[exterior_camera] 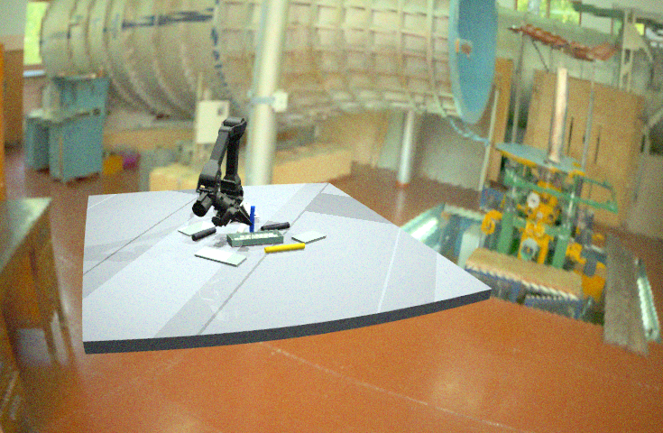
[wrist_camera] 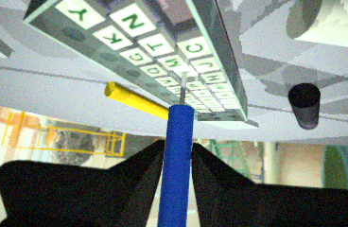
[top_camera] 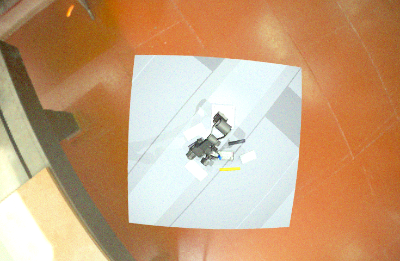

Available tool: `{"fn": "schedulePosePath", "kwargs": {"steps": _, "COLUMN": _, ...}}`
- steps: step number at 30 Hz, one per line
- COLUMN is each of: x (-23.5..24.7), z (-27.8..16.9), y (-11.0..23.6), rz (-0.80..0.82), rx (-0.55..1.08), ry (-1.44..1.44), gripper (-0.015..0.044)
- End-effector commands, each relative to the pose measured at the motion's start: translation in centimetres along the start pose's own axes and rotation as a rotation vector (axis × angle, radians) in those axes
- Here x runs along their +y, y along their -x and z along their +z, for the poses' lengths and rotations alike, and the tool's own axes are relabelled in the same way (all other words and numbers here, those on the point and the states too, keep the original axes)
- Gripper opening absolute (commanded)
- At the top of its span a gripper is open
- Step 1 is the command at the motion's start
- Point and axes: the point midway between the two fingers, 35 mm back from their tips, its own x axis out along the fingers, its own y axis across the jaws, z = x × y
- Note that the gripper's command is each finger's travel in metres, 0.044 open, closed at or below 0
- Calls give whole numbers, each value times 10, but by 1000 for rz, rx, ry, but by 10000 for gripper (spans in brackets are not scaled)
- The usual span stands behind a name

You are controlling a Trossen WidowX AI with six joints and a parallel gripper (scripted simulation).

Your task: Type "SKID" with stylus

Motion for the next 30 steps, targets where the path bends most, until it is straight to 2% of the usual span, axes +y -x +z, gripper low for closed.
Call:
{"fn": "schedulePosePath", "kwargs": {"steps": 1, "x": -1, "z": 0, "y": 0, "rz": -2, "rx": 2, "ry": -9, "gripper": 81}}
{"fn": "schedulePosePath", "kwargs": {"steps": 7, "x": -1, "z": -3, "y": 1, "rz": -2, "rx": 2, "ry": -9, "gripper": 81}}
{"fn": "schedulePosePath", "kwargs": {"steps": 15, "x": -1, "z": -32, "y": 18, "rz": -2, "rx": 1, "ry": -9, "gripper": 81}}
{"fn": "schedulePosePath", "kwargs": {"steps": 20, "x": -1, "z": -30, "y": 17, "rz": -1, "rx": 3, "ry": -13, "gripper": 85}}
{"fn": "schedulePosePath", "kwargs": {"steps": 23, "x": -1, "z": -30, "y": 17, "rz": -1, "rx": 3, "ry": -13, "gripper": 65}}
{"fn": "schedulePosePath", "kwargs": {"steps": 26, "x": -2, "z": -31, "y": 14, "rz": -1, "rx": -1, "ry": -13, "gripper": 0}}
{"fn": "schedulePosePath", "kwargs": {"steps": 30, "x": -7, "z": -37, "y": 4, "rz": -3, "rx": -11, "ry": -13, "gripper": 0}}
